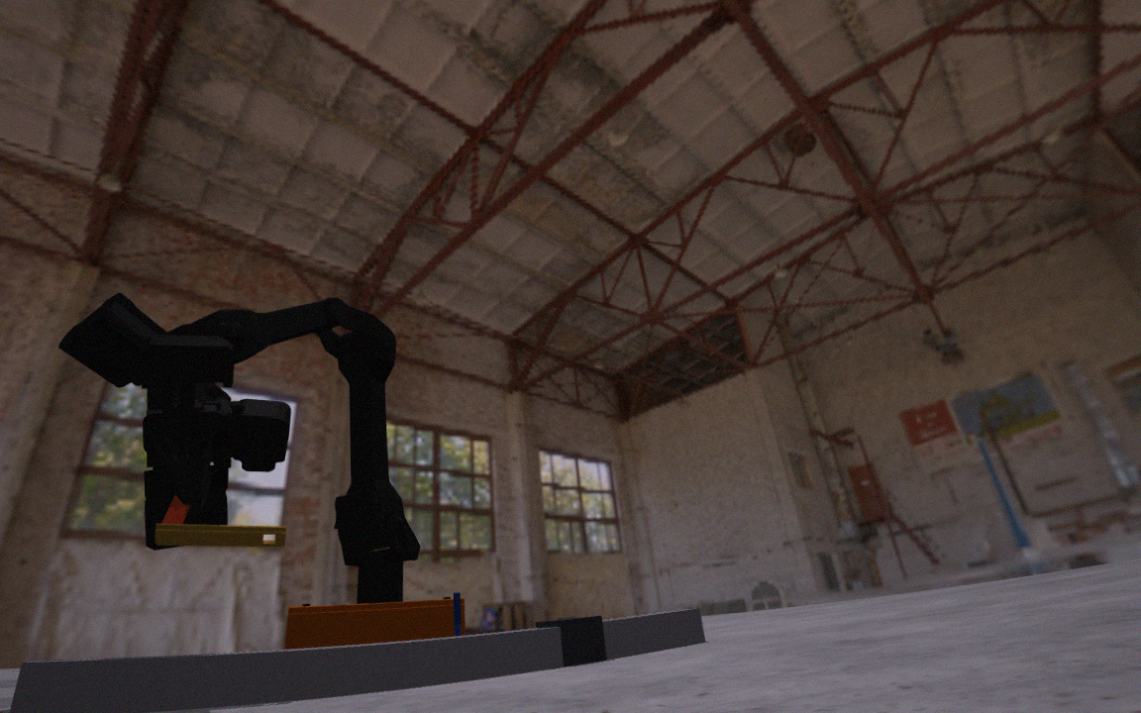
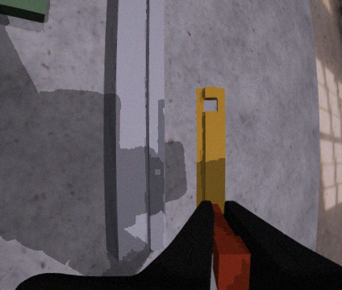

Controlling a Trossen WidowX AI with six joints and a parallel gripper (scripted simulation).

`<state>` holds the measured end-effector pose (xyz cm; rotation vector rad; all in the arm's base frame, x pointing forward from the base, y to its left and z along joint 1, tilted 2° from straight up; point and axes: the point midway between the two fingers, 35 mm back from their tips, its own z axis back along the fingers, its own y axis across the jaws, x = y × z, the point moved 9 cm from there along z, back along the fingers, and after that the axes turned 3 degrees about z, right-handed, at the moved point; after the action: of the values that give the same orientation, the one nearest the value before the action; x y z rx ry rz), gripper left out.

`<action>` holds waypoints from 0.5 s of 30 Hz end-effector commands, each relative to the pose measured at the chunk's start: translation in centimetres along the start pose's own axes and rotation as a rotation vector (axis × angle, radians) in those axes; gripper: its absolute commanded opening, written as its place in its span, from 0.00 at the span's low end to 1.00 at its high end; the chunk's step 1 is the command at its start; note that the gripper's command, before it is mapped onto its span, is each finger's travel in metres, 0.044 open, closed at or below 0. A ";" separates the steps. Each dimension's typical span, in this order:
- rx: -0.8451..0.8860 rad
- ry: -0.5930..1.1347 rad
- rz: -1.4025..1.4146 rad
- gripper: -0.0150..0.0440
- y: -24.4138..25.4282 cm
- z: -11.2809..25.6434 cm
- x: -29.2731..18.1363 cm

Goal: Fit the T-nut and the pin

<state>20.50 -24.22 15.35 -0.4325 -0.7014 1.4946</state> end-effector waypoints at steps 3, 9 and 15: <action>-0.027 0.002 0.016 0.00 0.3 0.2 0.2; -0.041 0.005 0.023 0.00 0.6 0.2 0.4; -0.041 0.003 0.023 0.00 1.0 -0.3 0.1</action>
<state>19.96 -23.99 15.01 -0.4768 -0.7193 1.5012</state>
